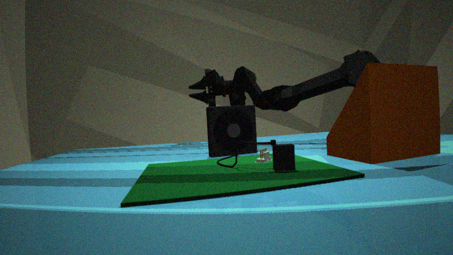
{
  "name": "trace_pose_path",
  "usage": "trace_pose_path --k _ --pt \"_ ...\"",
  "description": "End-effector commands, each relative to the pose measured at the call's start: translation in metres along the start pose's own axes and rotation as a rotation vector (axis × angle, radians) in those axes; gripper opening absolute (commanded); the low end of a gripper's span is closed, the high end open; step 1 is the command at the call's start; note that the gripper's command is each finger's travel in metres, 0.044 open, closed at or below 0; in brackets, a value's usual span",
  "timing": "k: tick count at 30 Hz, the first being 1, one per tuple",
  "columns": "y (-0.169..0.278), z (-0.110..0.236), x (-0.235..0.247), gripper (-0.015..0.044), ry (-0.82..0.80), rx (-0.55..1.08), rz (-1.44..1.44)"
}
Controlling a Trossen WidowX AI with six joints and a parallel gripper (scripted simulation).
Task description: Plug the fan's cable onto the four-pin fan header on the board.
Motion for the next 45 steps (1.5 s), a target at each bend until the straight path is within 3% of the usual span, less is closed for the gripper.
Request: trace_pose_path --k 1,4,10,18,27,32,45 --pt "0.000 0.000 0.000 0.0225 0.000 0.000 0.000" --pt "-0.001 0.003 -0.007 0.0304 0.015 0.017 0.014" --pt "-0.011 0.047 -0.079 0.0440 0.170 0.132 0.216" --pt "-0.061 0.113 -0.173 0.0440 0.408 0.234 0.559" --pt "-0.087 0.142 -0.202 0.0440 0.512 0.314 0.651" --pt "-0.125 0.174 -0.233 0.0440 0.600 0.361 0.822" --pt "-0.304 0.252 -0.281 0.0440 0.856 0.473 1.533"
Point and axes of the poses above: the point midway between the two fingers, 35 mm back from their tips, its own z axis back along the fingers, its own x axis across the jaws, y = z × x, the point moved 1 cm from there along z, back along the fingers, and after that the axes turned 3 degrees about -z, right-handed, at the moved point
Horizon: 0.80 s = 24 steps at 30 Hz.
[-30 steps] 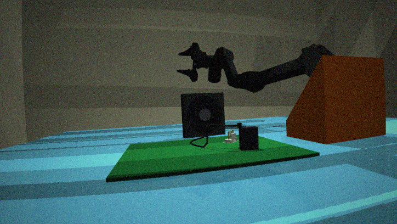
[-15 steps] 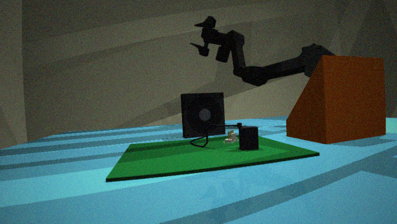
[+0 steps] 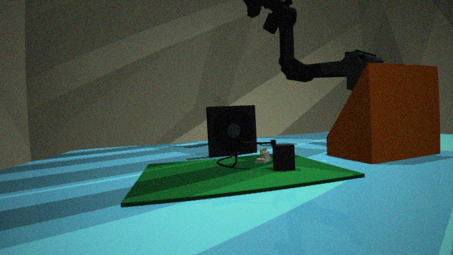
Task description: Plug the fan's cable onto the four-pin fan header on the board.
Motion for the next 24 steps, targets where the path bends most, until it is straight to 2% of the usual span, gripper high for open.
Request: trace_pose_path --k 1,7,12,17,24 --pt "-0.001 0.000 -0.058 0.0440 0.108 0.006 0.210" --pt "-0.014 0.002 -0.115 0.0440 0.226 0.000 0.416" --pt "-0.030 -0.002 -0.124 0.0440 0.214 -0.041 0.515" --pt "-0.048 -0.001 -0.160 0.0440 0.295 -0.061 0.632" --pt "-0.106 0.002 -0.228 0.0440 0.462 -0.106 0.876"
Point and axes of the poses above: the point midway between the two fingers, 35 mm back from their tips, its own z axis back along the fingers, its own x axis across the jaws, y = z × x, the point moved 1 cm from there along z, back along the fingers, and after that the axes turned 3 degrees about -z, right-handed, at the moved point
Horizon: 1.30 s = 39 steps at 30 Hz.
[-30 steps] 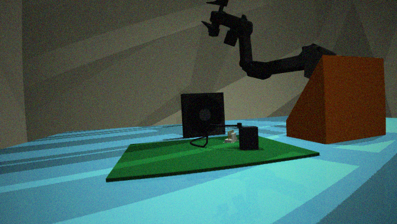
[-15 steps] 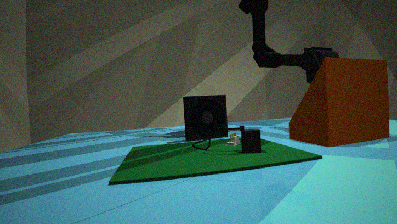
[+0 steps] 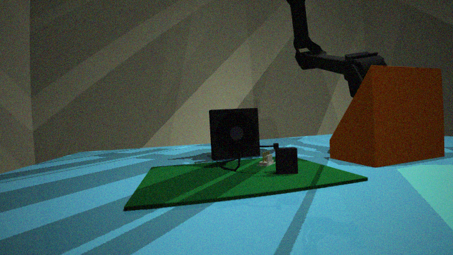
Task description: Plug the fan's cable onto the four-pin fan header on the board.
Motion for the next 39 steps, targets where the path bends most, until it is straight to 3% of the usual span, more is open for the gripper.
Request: trace_pose_path --k 1,11,20,29,39 --pt "0.002 -0.017 -0.058 0.0440 0.118 -0.010 0.150" --pt "-0.042 -0.033 -0.210 0.0440 0.494 -0.119 0.523" --pt "-0.104 -0.008 -0.329 0.0440 0.912 -0.137 0.837" --pt "-0.190 0.060 -0.422 0.0440 1.433 -0.143 1.074" --pt "-0.285 0.180 -0.464 0.0440 2.165 -0.114 1.187"
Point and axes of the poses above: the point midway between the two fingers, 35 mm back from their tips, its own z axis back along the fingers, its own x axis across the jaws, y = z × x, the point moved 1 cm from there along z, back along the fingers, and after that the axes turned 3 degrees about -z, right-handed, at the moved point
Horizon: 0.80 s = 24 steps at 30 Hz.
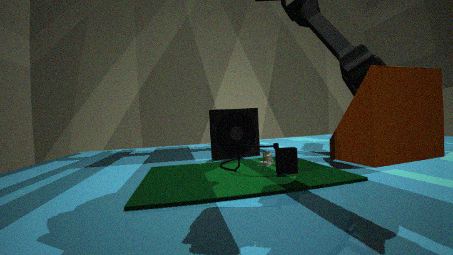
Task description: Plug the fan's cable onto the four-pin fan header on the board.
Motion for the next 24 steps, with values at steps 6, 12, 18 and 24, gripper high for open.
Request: trace_pose_path --k 6,12,18,24 --pt "0.039 -0.063 -0.102 0.0440 0.546 0.260 0.288" --pt "0.041 -0.065 -0.110 0.0440 0.586 0.283 0.309" --pt "0.046 -0.096 -0.127 0.0440 0.582 0.284 0.309" --pt "0.058 -0.145 -0.169 0.0440 0.589 0.280 0.308"
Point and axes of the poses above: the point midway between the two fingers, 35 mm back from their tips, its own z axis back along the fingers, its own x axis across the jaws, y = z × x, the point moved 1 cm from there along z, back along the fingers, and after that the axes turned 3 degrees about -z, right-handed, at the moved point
